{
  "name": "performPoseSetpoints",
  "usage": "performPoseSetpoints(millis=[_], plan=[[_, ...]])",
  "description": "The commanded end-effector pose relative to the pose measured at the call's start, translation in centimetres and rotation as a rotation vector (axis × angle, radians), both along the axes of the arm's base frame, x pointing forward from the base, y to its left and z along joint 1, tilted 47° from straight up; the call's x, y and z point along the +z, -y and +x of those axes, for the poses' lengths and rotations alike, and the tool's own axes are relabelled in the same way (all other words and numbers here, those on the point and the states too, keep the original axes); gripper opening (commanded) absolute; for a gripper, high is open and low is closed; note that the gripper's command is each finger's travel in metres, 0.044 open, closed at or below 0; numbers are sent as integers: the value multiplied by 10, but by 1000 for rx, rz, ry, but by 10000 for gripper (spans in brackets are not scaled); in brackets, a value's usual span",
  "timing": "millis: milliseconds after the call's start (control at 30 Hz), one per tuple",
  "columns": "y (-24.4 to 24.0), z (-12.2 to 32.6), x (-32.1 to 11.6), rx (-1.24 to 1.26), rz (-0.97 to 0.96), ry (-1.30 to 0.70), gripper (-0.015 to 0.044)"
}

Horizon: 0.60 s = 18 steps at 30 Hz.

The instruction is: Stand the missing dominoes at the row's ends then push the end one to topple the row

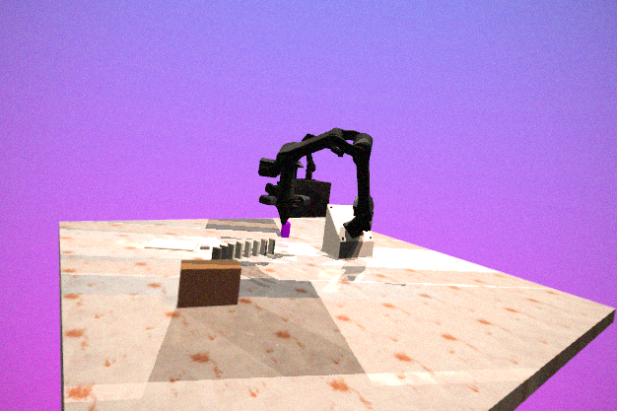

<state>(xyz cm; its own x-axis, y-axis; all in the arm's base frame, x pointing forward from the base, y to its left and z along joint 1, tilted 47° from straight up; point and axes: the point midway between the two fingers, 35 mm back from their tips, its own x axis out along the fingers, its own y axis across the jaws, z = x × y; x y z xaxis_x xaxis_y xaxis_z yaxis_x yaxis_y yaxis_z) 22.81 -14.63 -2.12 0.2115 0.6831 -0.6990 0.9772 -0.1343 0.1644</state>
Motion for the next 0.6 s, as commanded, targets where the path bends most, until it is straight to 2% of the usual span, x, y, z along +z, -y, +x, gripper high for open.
performPoseSetpoints(millis=[0,133,333,567], plan=[[0,1,1,-5,1,3,0],[-2,2,-1,-5,1,3,0],[-53,19,-54,-5,4,5,0],[-54,24,-55,-5,5,5,0]])
